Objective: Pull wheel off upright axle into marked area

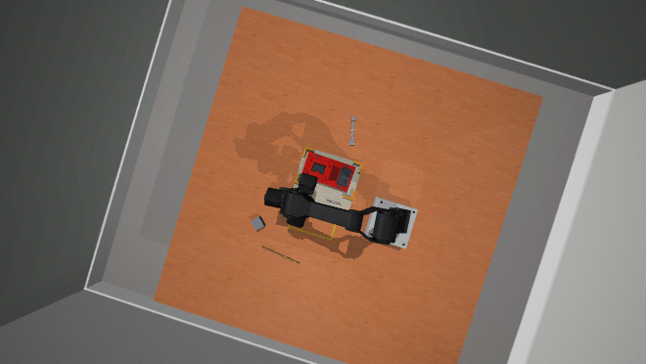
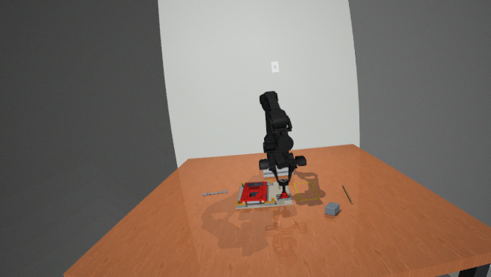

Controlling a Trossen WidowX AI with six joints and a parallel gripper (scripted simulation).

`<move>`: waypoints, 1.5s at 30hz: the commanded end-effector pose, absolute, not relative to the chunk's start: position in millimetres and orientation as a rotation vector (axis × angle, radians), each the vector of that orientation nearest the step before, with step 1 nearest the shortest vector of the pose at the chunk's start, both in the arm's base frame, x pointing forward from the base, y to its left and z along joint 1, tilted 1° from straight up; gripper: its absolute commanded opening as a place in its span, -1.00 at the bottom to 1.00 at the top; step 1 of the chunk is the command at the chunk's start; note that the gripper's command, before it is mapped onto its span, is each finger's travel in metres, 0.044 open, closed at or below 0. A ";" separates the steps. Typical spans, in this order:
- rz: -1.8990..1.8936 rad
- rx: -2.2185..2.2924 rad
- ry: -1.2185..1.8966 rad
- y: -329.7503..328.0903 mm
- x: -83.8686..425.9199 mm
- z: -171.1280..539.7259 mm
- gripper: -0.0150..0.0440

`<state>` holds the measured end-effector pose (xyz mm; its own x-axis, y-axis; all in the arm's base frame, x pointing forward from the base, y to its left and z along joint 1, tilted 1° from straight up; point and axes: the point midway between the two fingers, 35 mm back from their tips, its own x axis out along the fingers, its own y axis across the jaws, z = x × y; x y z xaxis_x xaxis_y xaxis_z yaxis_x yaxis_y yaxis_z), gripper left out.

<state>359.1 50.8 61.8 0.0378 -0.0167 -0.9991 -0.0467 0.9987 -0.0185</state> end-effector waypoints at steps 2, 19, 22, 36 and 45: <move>0.022 -0.050 1.529 51.1 359.6 73.9 -0.49; 0.026 -0.049 1.534 90.9 336.8 92.8 -0.49; 0.027 -0.048 1.534 104.0 329.0 93.2 -0.49; 0.029 -0.044 1.533 149.5 294.8 93.6 -0.49; 0.029 -0.044 1.533 149.5 296.0 72.0 -0.49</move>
